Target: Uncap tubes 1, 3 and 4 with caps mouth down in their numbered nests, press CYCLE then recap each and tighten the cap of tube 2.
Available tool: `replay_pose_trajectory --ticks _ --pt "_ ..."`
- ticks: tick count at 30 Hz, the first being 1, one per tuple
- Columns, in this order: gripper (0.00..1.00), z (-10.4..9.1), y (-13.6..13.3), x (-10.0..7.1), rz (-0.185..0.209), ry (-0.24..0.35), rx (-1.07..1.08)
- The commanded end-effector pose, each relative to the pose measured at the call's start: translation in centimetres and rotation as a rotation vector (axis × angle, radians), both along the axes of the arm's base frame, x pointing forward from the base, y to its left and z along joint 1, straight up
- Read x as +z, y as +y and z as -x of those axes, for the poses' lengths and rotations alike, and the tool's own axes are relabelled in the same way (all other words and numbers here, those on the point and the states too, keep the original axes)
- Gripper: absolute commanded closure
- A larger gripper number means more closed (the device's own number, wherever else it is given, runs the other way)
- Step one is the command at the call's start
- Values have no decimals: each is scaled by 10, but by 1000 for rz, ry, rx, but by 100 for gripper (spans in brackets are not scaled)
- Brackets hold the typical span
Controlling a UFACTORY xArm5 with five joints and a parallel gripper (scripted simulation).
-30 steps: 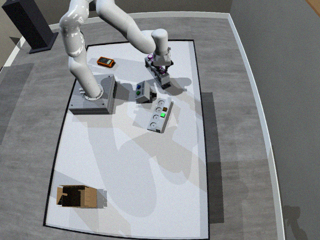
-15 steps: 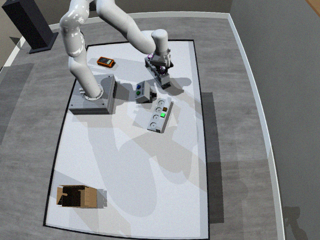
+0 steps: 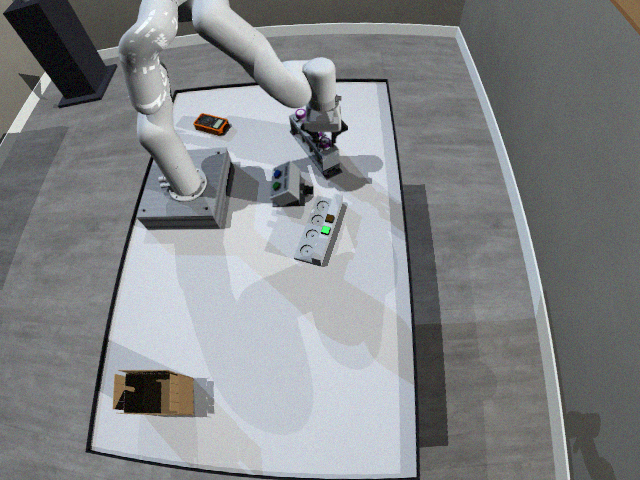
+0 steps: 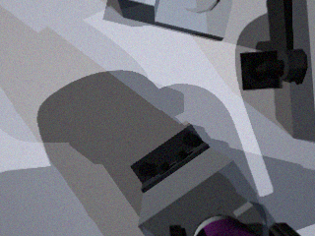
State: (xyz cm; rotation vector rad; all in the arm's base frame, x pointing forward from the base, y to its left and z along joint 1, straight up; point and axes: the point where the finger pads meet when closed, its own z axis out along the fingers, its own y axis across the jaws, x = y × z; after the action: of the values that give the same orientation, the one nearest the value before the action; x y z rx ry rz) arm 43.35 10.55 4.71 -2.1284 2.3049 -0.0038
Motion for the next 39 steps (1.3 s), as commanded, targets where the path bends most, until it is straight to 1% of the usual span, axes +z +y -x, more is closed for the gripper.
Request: replay_pose_trajectory --ticks 1,4,6,7,8,21,23,24,27,28,36,37,39 --pt "54 -1 0 1 -3 -3 279" --pt "54 -1 0 1 -3 -4 399" --pt "54 -1 0 1 -3 -4 399" --pt "54 -1 0 1 -2 -4 503" --pt "54 -1 0 1 -2 -4 550" --pt "54 -1 0 1 2 -6 1053" --pt "54 -1 0 1 2 -6 1053" --pt "54 -1 0 1 2 -6 1158" --pt "54 -1 0 1 3 -6 1274" --pt "54 -1 0 1 3 -7 1299" --pt "54 -1 0 1 3 -7 1299" --pt "100 -1 0 1 3 -7 1299" --pt "100 -1 0 1 3 -7 1299"
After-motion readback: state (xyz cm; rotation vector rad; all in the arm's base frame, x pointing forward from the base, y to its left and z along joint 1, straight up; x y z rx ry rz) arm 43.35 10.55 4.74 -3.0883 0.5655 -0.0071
